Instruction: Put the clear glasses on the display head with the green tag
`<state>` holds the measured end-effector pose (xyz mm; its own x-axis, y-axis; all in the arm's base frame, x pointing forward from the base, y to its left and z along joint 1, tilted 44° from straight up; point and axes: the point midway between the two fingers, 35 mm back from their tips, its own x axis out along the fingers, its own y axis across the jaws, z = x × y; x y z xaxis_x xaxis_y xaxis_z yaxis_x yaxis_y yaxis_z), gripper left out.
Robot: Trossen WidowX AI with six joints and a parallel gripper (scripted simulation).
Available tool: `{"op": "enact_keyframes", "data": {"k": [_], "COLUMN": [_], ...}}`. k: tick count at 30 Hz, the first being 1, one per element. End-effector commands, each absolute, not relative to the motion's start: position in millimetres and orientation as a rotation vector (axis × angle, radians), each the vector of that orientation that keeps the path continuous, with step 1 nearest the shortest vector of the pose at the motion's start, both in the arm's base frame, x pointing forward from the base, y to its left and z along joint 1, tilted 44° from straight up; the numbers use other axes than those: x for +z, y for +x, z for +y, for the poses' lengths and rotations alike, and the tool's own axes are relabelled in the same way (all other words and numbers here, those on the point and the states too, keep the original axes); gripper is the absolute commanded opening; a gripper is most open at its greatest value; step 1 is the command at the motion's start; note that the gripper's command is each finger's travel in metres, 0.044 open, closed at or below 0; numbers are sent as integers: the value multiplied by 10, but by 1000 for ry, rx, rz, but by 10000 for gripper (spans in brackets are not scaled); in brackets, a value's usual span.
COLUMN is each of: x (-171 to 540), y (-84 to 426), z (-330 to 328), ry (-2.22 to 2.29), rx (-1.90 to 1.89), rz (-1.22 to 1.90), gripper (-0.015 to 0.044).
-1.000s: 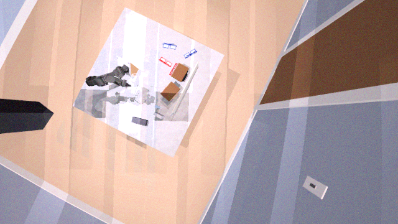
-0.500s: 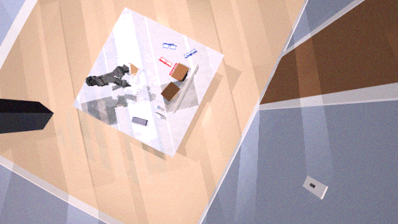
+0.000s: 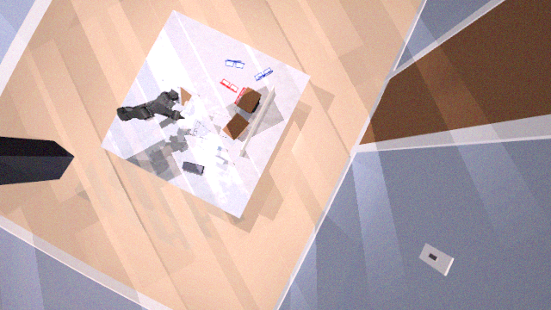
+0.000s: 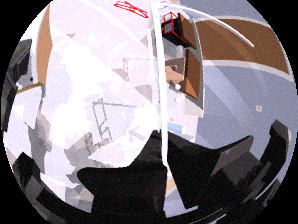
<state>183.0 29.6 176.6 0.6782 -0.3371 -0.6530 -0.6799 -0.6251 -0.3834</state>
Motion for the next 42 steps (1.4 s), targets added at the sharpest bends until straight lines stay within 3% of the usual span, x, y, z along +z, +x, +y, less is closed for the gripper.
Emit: {"op": "enact_keyframes", "data": {"k": [1, 42], "x": [1754, 962], "y": [1891, 2404], "z": [367, 851], "ry": [-2226, -1921], "rx": [720, 694], "rz": [812, 1300], "gripper": [0, 0]}}
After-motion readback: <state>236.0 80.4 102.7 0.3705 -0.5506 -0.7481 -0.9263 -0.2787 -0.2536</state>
